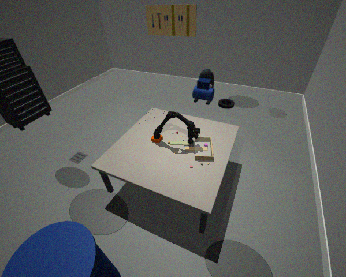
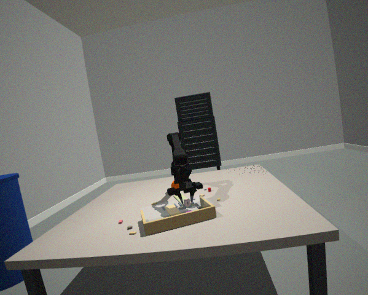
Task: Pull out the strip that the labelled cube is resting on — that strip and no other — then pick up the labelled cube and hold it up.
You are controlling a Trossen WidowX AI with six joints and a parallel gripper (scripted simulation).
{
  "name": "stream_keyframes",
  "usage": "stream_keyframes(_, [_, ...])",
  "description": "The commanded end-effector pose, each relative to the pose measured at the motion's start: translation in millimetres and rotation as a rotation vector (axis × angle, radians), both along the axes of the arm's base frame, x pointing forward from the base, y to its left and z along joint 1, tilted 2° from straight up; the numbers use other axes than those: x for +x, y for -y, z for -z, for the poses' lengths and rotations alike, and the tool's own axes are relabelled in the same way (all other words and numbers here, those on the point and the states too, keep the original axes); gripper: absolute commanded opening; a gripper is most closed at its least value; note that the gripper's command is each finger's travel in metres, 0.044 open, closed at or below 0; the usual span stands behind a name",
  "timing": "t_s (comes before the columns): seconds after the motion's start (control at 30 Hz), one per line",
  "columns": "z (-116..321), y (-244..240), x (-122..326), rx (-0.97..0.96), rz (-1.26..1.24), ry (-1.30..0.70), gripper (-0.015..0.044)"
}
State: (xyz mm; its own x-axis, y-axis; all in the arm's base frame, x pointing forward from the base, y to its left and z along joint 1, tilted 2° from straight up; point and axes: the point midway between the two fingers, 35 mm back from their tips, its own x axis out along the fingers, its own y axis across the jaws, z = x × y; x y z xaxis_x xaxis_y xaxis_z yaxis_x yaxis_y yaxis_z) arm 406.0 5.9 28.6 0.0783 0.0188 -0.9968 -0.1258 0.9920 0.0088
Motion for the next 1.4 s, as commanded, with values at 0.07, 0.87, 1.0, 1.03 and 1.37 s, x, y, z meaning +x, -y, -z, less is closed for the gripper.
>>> stream_keyframes(0.07, [0,0,0,0.000,0.000,0.000,0.0132])
stream_keyframes(0.87, [-35,1,-57,-0.003,0.003,-0.009,0.0000])
stream_keyframes(1.0, [-37,1,-63,-0.003,0.004,-0.010,0.0000])
stream_keyframes(1.03, [-37,1,-63,-0.003,0.004,-0.010,0.0000])
stream_keyframes(1.37, [-35,2,-94,-0.003,0.004,-0.013,0.0000])
